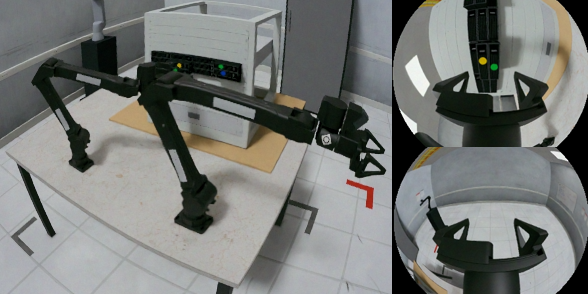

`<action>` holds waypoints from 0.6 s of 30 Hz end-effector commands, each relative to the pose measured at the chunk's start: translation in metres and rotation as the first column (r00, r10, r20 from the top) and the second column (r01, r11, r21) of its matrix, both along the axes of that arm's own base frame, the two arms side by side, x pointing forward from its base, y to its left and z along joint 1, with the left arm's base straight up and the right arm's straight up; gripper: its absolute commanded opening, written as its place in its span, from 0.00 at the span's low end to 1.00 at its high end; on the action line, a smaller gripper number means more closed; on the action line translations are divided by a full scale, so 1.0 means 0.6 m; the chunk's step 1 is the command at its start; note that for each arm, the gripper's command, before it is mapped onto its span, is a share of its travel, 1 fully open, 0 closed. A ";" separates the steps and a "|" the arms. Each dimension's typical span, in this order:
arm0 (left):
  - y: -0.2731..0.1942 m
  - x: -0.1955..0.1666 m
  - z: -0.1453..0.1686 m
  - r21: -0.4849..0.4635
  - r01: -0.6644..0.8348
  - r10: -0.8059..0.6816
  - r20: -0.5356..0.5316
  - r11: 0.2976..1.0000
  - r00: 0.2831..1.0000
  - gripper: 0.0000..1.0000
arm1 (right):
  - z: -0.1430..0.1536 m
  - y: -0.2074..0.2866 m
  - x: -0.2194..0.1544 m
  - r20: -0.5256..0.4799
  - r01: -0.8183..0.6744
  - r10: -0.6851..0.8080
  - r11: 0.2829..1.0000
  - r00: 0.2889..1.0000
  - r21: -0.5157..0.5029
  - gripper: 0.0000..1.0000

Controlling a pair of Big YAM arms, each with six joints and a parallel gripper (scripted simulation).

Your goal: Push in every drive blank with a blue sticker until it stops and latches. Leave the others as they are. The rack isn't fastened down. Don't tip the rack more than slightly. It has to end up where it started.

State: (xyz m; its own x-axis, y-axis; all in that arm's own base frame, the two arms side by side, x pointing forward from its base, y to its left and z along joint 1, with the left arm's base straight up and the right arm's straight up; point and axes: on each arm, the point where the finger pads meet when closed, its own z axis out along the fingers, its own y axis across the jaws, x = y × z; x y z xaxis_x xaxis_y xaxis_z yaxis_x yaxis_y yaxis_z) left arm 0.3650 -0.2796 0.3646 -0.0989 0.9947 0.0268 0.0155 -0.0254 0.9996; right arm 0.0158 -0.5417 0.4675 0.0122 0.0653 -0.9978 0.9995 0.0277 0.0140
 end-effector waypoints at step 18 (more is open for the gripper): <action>0.033 0.006 0.041 -0.048 -0.011 0.012 0.029 0.999 1.000 1.00 | 0.055 -0.005 -0.002 -0.012 0.000 -0.001 0.998 1.000 -0.065 1.00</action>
